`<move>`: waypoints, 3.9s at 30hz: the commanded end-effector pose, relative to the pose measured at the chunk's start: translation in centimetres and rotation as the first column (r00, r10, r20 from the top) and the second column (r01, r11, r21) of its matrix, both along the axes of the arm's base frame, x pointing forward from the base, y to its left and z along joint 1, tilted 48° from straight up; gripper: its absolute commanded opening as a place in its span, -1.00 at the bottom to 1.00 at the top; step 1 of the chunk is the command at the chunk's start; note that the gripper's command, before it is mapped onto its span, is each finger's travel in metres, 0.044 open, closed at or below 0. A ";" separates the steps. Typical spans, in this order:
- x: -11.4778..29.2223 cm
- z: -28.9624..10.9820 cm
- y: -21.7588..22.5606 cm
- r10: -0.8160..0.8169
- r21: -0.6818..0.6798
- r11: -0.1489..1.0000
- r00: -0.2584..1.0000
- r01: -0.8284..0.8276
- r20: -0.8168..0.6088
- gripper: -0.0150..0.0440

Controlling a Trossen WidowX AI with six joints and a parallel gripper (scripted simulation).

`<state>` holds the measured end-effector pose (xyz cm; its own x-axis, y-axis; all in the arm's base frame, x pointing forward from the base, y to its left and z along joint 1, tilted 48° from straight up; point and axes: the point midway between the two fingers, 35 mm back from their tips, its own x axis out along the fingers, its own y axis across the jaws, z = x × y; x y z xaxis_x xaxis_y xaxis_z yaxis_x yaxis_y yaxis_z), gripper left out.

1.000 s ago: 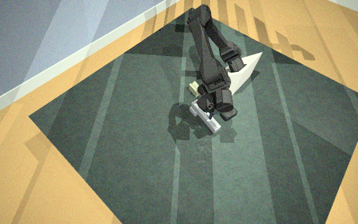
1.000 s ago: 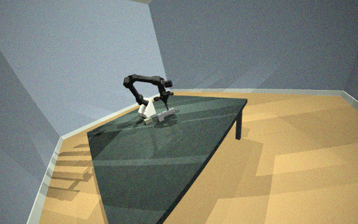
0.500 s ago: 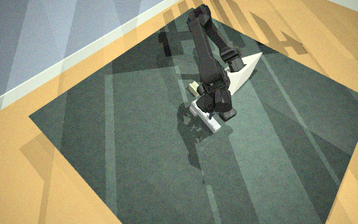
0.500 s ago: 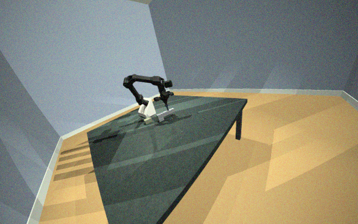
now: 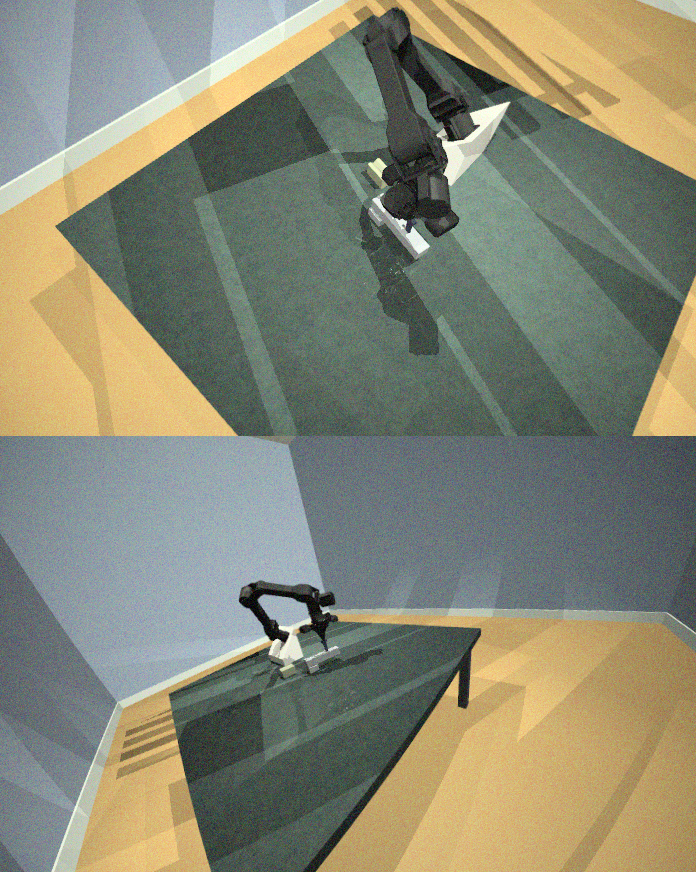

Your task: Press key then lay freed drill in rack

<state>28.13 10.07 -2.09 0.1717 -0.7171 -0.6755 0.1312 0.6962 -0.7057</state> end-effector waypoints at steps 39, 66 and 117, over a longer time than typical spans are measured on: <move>-0.5 -2.1 -2.2 -0.022 -0.002 1.000 1.000 0.022 -0.022 -0.49; 0.5 3.6 -0.3 0.206 -0.003 0.977 0.949 -0.213 -0.238 1.00; -1.1 7.5 -15.5 0.542 0.325 0.536 0.022 -0.779 -0.840 1.00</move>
